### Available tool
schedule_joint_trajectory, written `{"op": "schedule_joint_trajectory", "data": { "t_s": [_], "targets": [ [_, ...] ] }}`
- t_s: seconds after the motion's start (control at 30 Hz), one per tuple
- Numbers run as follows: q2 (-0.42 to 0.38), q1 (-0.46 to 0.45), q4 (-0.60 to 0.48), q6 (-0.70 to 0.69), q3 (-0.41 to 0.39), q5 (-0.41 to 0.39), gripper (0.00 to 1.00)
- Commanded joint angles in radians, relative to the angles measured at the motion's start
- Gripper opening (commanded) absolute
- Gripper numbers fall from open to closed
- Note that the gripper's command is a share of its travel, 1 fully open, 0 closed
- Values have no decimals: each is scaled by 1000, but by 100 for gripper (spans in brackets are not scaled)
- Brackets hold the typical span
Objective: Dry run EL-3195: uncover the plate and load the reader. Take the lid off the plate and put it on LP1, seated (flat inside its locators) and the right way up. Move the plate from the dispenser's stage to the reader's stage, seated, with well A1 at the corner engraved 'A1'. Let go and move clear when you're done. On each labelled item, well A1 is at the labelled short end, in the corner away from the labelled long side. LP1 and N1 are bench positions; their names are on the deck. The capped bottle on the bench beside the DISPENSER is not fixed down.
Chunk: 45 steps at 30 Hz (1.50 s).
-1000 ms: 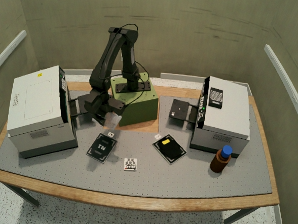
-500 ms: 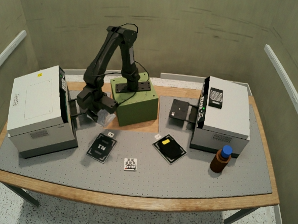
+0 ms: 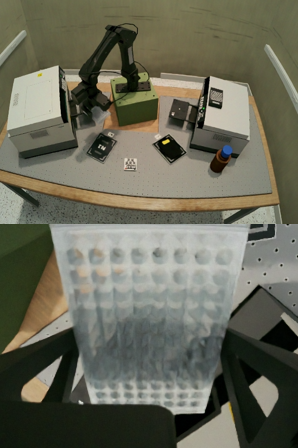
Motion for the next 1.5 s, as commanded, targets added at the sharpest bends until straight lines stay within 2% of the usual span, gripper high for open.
{"op": "schedule_joint_trajectory", "data": {
  "t_s": [0.0, 1.47],
  "targets": [
    [-45, -35, -18, -21, 39, -16, 86],
    [-65, -397, -40, 2, 48, -20, 86]
  ]
}}
